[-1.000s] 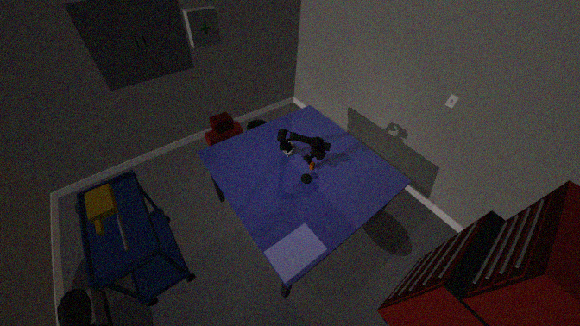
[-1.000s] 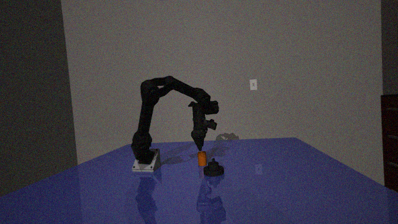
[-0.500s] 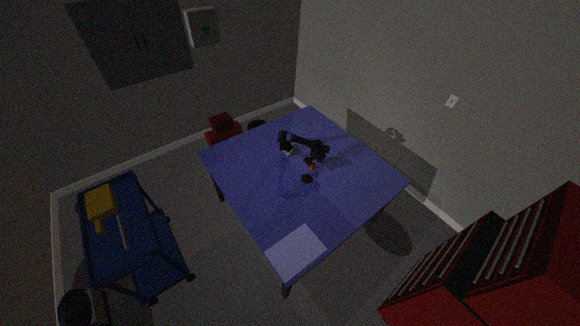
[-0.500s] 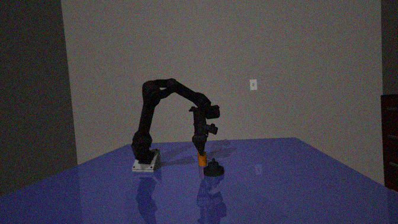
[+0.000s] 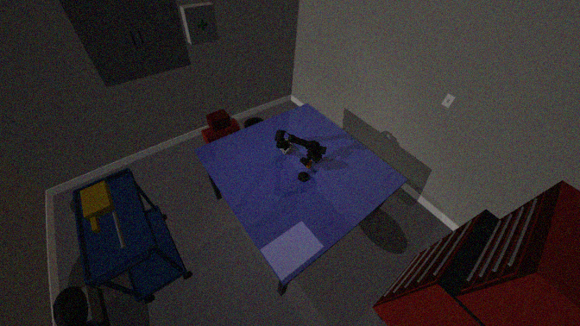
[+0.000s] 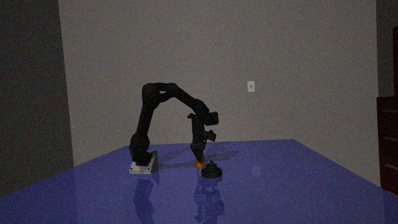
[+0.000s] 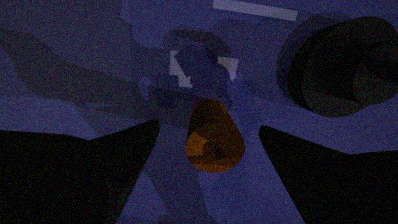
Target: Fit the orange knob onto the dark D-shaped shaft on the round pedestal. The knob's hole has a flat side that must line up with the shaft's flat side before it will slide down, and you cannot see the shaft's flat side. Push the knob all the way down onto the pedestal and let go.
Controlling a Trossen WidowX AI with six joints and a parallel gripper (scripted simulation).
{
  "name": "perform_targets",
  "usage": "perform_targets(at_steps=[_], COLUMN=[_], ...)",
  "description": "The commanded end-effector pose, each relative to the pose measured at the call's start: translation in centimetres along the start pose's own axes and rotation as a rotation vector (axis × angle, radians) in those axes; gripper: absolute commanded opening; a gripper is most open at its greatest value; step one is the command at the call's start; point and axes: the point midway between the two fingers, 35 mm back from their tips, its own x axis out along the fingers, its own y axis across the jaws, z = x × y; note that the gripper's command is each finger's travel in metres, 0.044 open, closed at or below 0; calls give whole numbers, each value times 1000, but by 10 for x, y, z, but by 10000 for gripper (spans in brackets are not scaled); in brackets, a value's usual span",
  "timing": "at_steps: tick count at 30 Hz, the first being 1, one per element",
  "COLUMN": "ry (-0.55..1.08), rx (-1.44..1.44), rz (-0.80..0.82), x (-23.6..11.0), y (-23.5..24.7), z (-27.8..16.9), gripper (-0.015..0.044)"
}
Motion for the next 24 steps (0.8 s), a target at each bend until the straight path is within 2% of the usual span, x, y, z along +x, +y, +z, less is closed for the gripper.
perform_targets(at_steps=[1, 12, 22, 24], ry=[5, 6, 6, 6], rx=[-9, -8, -8, -8], rz=[-7, -8, -8, -8], x=[9, 23, 23, 23], y=[-1, -2, -2, -2], z=[-2, -3, -3, -3], gripper=[440, 440, 177, 164])
